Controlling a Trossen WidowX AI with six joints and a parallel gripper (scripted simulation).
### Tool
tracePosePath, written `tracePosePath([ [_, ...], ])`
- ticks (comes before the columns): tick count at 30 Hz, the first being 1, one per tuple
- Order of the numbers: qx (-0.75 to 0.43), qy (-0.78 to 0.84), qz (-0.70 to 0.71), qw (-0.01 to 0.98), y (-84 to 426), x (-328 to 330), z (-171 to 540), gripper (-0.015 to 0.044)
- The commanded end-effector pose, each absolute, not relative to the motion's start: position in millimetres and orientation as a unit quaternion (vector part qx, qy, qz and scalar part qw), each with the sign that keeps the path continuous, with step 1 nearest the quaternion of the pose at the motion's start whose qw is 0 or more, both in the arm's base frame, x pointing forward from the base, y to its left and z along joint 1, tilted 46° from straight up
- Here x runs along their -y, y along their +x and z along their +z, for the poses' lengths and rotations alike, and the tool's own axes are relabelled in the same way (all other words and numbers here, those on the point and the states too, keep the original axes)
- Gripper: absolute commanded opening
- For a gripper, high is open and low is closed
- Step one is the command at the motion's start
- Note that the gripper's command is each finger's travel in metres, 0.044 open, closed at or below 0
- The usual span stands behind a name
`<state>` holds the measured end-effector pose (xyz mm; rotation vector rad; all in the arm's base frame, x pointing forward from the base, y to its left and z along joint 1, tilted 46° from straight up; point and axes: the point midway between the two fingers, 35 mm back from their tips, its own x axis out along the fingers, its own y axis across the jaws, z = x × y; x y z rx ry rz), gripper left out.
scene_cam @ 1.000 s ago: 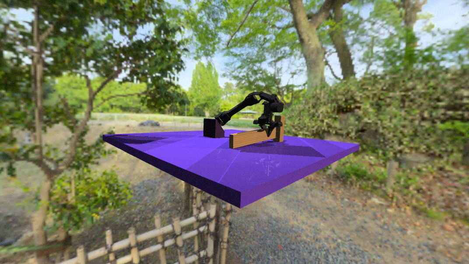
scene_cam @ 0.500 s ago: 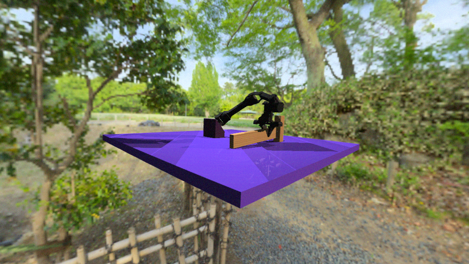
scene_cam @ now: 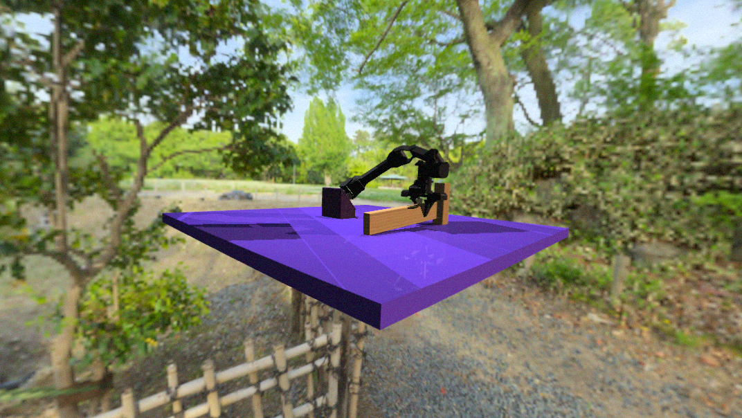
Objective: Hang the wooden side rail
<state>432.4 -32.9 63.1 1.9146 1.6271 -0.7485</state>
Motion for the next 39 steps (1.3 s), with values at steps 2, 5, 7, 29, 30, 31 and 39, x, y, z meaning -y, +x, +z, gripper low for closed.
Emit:
tracePosePath([
  [2,-0.593,0.711,-0.276,0.258,432.8,38.0,68.3,0.0],
  [5,-0.593,0.711,-0.276,0.258,432.6,37.8,68.6,0.0],
  [7,-0.593,0.711,-0.276,0.258,432.5,37.6,68.6,0.0],
  [29,-0.593,0.711,-0.276,0.258,432.7,35.1,69.5,0.0],
  [30,-0.593,0.711,-0.276,0.258,432.7,35.1,69.6,0.0],
  [31,-0.593,0.711,-0.276,0.258,432.7,35.0,69.8,0.0],
  [39,-0.593,0.711,-0.276,0.258,433.3,35.0,70.7,0.0],
])
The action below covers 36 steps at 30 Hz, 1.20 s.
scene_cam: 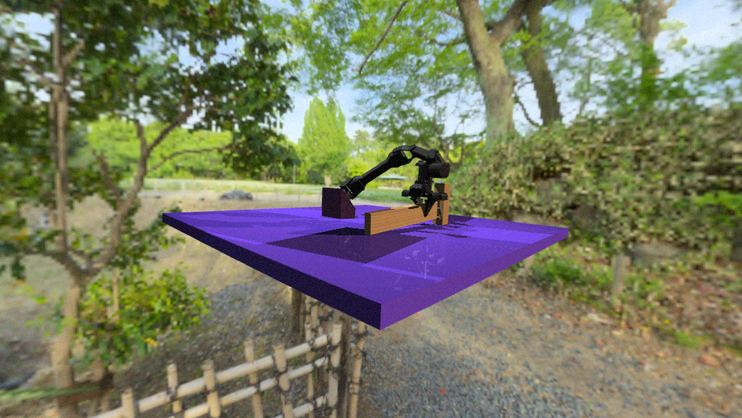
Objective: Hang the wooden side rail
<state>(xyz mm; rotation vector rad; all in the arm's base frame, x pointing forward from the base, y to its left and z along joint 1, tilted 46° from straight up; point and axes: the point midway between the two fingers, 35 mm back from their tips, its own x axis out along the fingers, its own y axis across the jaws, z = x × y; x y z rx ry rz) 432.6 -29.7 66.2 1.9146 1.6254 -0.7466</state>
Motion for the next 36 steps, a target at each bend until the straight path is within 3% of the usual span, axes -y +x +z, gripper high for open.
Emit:
tracePosePath([
  [1,-0.593,0.711,-0.276,0.258,433.3,35.0,70.8,0.0],
  [36,-0.593,0.711,-0.276,0.258,433.7,32.3,73.4,0.0],
])
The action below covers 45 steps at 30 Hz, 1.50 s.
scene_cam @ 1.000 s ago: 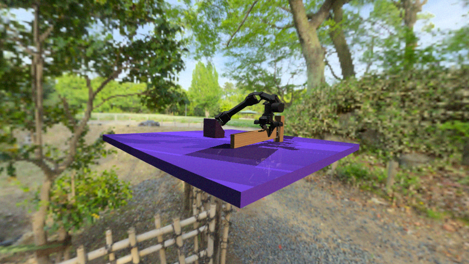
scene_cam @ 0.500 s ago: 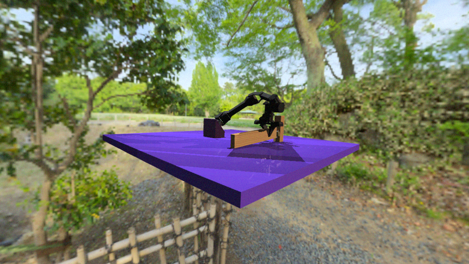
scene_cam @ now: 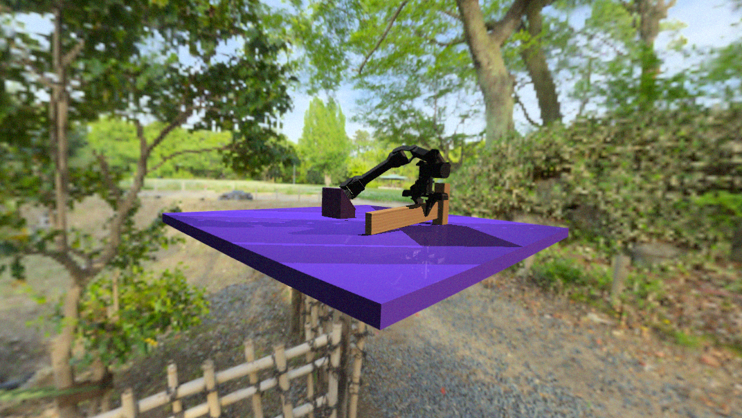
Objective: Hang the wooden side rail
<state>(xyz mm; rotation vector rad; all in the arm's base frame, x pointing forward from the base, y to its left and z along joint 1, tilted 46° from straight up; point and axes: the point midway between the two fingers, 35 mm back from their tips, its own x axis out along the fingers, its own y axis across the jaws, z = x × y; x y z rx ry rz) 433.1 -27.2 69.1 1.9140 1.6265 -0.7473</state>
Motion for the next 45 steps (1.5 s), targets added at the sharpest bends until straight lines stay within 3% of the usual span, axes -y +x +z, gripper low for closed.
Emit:
tracePosePath([
  [1,-0.593,0.711,-0.276,0.258,433.8,32.2,73.4,0.0],
  [45,-0.593,0.711,-0.276,0.258,434.7,28.5,76.7,0.0],
])
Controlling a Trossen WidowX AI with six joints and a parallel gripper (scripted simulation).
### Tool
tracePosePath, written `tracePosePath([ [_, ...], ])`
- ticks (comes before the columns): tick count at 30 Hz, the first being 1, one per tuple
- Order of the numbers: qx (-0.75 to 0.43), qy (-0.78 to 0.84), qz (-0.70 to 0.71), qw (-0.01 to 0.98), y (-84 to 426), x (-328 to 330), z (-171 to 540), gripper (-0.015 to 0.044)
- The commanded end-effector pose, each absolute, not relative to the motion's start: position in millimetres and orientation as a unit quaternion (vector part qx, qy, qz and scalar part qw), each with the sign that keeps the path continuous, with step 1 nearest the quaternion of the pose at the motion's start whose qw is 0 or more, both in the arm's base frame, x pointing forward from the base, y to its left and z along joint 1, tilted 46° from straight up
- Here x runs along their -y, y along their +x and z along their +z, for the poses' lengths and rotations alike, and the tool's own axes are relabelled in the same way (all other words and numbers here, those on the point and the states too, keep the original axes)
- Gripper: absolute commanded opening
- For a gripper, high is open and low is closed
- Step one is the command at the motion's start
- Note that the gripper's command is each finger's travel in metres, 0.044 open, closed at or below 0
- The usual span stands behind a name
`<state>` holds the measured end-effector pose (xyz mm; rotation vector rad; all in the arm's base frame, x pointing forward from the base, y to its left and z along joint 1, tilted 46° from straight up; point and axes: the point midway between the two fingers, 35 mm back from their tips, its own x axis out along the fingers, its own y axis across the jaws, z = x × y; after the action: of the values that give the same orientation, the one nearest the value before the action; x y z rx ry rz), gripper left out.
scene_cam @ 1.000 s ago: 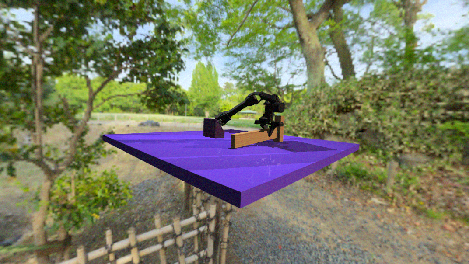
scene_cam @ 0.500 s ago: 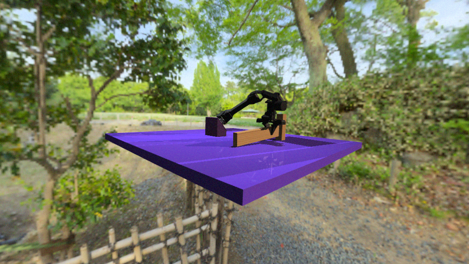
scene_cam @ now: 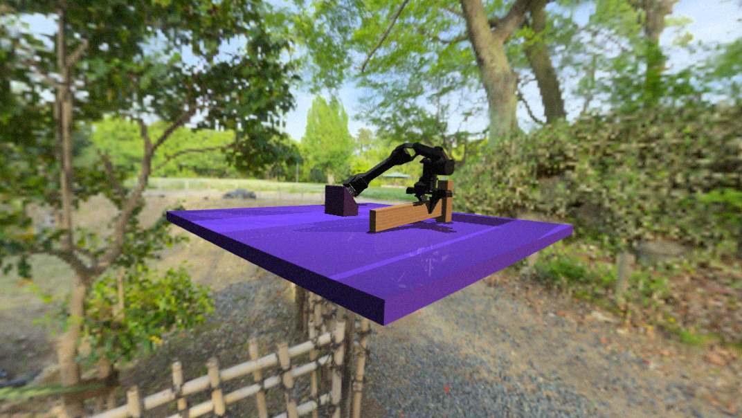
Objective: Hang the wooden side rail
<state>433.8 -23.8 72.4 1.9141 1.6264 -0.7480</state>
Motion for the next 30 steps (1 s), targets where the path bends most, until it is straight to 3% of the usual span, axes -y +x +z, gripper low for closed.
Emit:
tracePosePath([
  [1,-0.593,0.711,-0.276,0.258,434.7,28.4,76.8,0.0],
  [30,-0.593,0.711,-0.276,0.258,434.9,26.5,79.8,0.0],
])
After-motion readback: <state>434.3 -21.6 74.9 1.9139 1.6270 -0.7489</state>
